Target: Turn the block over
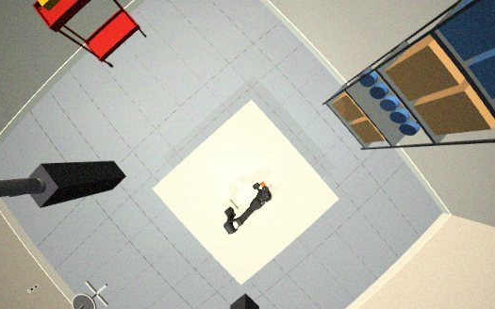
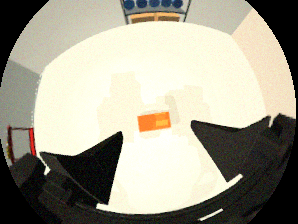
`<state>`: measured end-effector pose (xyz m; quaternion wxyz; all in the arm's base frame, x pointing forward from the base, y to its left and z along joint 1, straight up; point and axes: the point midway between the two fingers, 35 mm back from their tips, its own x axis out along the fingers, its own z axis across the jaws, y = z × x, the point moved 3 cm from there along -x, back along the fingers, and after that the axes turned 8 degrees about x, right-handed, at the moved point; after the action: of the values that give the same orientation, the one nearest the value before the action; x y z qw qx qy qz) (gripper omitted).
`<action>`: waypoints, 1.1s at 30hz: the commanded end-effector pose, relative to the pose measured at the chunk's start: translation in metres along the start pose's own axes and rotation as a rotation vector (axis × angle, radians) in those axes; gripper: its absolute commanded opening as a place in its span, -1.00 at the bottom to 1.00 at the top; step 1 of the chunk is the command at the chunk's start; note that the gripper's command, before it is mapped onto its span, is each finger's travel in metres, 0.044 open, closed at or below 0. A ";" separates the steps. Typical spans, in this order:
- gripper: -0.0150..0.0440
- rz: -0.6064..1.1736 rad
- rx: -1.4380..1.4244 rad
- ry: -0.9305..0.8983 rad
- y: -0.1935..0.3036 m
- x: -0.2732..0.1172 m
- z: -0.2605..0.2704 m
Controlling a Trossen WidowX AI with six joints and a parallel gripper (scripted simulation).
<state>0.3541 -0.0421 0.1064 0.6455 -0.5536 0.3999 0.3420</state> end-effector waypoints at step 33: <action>1.00 0.419 -0.008 0.067 -0.022 0.039 0.004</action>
<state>0.3933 -0.0415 0.0873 0.5466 -0.4744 0.5212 0.4522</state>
